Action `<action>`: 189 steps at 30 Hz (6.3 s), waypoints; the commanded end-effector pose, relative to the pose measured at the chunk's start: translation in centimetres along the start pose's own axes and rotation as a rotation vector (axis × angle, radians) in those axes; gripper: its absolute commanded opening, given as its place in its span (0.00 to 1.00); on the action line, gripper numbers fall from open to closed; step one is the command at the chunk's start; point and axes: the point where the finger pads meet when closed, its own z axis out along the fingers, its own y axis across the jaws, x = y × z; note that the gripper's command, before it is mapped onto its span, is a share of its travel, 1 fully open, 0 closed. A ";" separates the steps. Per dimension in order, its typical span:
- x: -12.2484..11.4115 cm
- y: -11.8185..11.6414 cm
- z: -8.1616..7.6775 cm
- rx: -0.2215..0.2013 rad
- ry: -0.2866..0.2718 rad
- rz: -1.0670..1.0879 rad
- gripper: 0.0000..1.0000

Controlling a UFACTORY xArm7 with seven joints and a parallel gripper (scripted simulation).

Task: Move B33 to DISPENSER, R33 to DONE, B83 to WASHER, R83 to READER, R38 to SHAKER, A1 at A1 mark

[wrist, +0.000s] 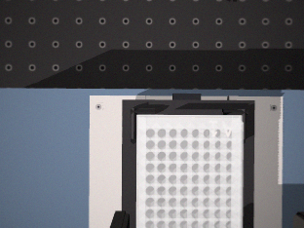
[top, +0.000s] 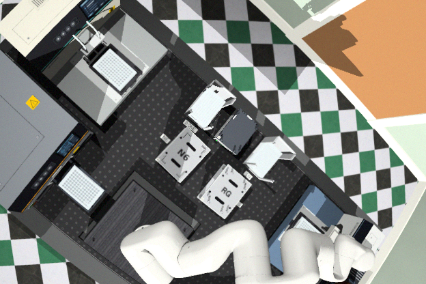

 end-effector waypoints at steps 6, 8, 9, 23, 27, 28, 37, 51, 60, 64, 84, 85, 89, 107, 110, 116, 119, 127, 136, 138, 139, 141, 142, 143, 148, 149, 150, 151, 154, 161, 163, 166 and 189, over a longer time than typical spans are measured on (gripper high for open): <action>-0.2 0.1 0.6 -0.004 -0.005 0.000 1.00; -0.2 0.1 0.9 -0.004 -0.005 0.000 1.00; -0.2 0.1 1.0 -0.004 -0.005 0.000 1.00; -0.2 0.1 2.6 -0.004 -0.005 0.000 1.00; -0.2 0.1 3.2 -0.004 -0.005 0.000 1.00; -0.2 0.1 3.3 -0.004 -0.005 0.000 1.00; -0.2 0.1 4.2 -0.004 -0.005 0.000 1.00; -0.2 0.1 4.4 -0.004 -0.005 0.000 1.00; -0.2 0.1 4.8 -0.004 -0.005 0.000 1.00; -0.2 0.1 5.4 -0.004 -0.005 0.000 1.00; -0.2 0.1 6.3 -0.004 -0.005 0.000 1.00; -0.2 0.1 6.3 -0.004 -0.005 0.000 1.00; -0.2 0.1 6.3 -0.004 -0.005 0.000 1.00; -0.2 0.1 6.8 -0.004 -0.005 0.000 1.00; -0.2 0.1 6.9 -0.004 -0.005 0.000 1.00; -0.2 0.1 7.1 -0.004 -0.005 0.000 1.00; -0.2 0.1 7.2 -0.004 -0.005 0.000 1.00; -0.2 0.1 7.4 -0.004 -0.005 0.000 1.00; -0.2 0.1 7.4 -0.004 -0.005 0.000 1.00; -0.2 0.1 7.4 -0.004 -0.005 0.000 1.00; -0.2 0.1 7.4 -0.004 -0.005 0.000 1.00; -0.2 0.1 7.4 -0.004 -0.005 0.000 1.00; -0.2 0.1 7.4 -0.004 -0.005 0.000 1.00; -0.2 0.1 7.4 -0.004 -0.005 0.000 1.00; -0.2 0.1 7.4 -0.004 -0.005 0.000 0.00; -0.2 0.1 7.4 -0.004 -0.005 0.000 0.00; -0.2 0.1 7.4 -0.004 -0.005 0.000 0.00; -0.2 0.1 7.4 -0.004 -0.005 0.000 0.00; -0.2 0.1 7.4 -0.004 -0.005 0.000 0.00; -0.2 0.1 7.4 -0.004 -0.005 0.000 0.00; -0.2 0.1 7.4 -0.004 -0.005 0.000 0.00; -0.2 0.1 7.4 -0.004 -0.005 0.000 0.00; -0.2 0.1 7.4 -0.004 -0.005 0.000 0.00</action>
